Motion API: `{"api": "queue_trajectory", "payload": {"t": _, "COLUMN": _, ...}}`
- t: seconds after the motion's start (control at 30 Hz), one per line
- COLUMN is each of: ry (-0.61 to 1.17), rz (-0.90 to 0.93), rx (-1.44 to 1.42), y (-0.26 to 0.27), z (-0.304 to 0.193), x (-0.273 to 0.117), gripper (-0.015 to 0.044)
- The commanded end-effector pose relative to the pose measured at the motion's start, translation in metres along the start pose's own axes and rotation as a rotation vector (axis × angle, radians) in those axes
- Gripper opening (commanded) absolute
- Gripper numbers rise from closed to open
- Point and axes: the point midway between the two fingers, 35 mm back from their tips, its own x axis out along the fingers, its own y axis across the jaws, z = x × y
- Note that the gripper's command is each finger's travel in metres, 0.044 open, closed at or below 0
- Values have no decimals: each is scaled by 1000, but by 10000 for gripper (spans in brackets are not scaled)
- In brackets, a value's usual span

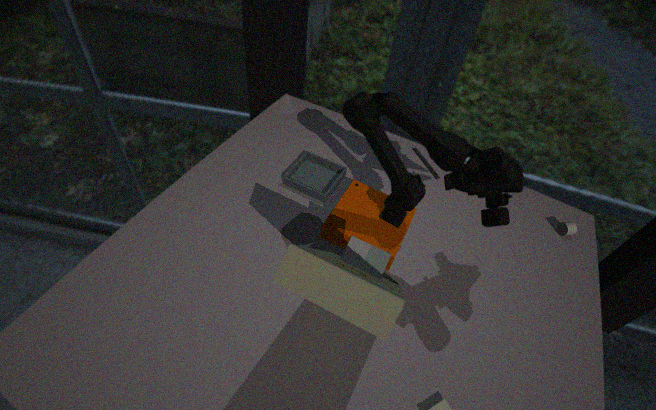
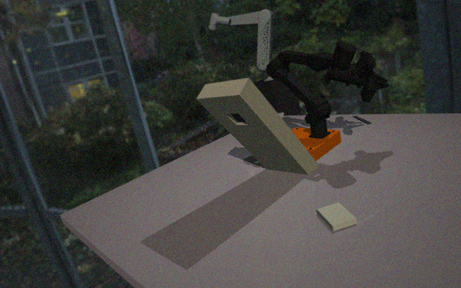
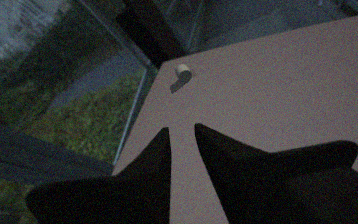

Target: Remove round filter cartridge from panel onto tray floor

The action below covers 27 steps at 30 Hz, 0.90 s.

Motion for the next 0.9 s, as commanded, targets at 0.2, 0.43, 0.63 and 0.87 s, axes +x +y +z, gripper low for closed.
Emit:
{"api": "queue_trajectory", "payload": {"t": 0.2, "ry": -345, "rz": -572, "rx": 625, "y": -109, "z": 54, "x": -95, "gripper": 93}}
{"api": "queue_trajectory", "payload": {"t": 0.43, "ry": -736, "rz": -907, "rx": 1042, "y": -154, "z": 59, "x": -201, "gripper": 93}}
{"api": "queue_trajectory", "payload": {"t": 0.63, "ry": -1170, "rz": -1138, "rx": 1346, "y": -159, "z": 42, "x": -301, "gripper": 93}}
{"api": "queue_trajectory", "payload": {"t": 0.87, "ry": -1783, "rz": -1325, "rx": 1577, "y": -122, "z": 4, "x": -405, "gripper": 93}}
